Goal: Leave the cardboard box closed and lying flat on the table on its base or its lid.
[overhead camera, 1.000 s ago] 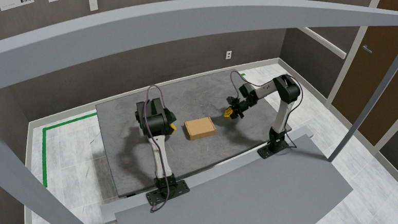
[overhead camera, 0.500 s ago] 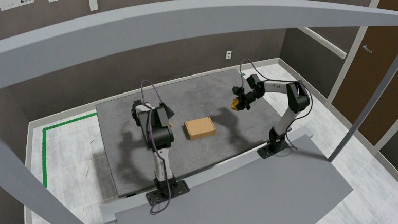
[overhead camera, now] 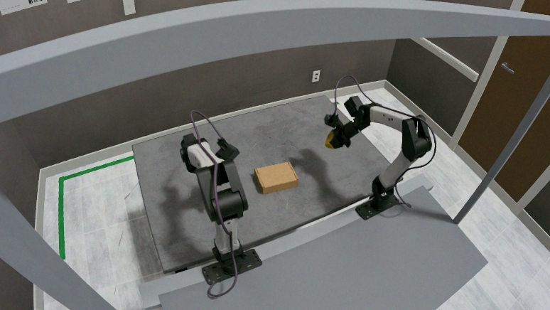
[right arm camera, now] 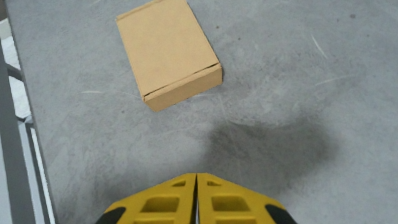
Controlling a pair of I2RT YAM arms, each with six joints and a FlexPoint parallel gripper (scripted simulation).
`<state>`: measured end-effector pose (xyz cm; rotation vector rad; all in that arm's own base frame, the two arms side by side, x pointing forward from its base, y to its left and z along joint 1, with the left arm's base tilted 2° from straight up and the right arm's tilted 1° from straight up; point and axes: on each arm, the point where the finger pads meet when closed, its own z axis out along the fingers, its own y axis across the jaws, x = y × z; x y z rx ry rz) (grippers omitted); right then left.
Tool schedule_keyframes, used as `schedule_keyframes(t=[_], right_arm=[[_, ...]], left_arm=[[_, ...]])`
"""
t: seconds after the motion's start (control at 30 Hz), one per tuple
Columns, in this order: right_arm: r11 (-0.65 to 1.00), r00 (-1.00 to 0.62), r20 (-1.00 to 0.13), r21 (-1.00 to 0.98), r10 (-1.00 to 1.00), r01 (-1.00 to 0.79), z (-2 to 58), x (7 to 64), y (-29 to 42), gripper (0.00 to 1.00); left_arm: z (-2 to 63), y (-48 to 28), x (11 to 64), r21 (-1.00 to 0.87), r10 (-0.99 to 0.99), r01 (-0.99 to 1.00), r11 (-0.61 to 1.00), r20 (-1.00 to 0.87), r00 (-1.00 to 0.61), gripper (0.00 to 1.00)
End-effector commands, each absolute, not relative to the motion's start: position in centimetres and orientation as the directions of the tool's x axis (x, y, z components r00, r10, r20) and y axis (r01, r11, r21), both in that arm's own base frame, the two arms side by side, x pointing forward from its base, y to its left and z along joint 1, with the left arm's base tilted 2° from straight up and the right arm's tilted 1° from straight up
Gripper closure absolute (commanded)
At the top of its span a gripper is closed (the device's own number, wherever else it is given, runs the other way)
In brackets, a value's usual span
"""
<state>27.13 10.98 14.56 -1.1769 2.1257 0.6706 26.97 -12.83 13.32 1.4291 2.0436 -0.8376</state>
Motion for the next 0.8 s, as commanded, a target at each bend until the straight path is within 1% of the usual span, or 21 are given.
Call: schedule_keyframes(t=[0.0,0.3,0.5,0.7,0.77], right_arm=[[0.539,-0.48,-0.673,0.142,-0.562,-0.83,15.4,27.0,10.9,1.0],[0.622,-0.57,-0.617,0.16,-0.543,-0.766,15.5,27.0,10.9,1.0],[0.688,-0.644,-0.563,0.172,-0.518,-0.704,15.5,27.0,10.9,1.0],[0.751,-0.729,-0.48,0.195,-0.488,-0.631,14.6,27.1,10.9,1.0],[0.751,-0.729,-0.48,0.195,-0.488,-0.631,14.6,27.1,10.9,1.0]], left_arm=[[13.0,-12.7,26.8,-0.22,0.646,0.916,0.336,-0.654,-0.394,1.0],[12.9,-12.7,26.8,-0.24,0.64,0.867,0.436,-0.595,-0.486,1.0],[14.1,-12.8,27.8,-0.22,0.623,0.828,0.516,-0.567,-0.539,1.0],[14.1,-12.9,27.9,-0.228,0.6,0.772,0.594,-0.514,-0.613,1.0],[14.1,-12.9,27.9,-0.228,0.6,0.772,0.594,-0.514,-0.613,1.0]])
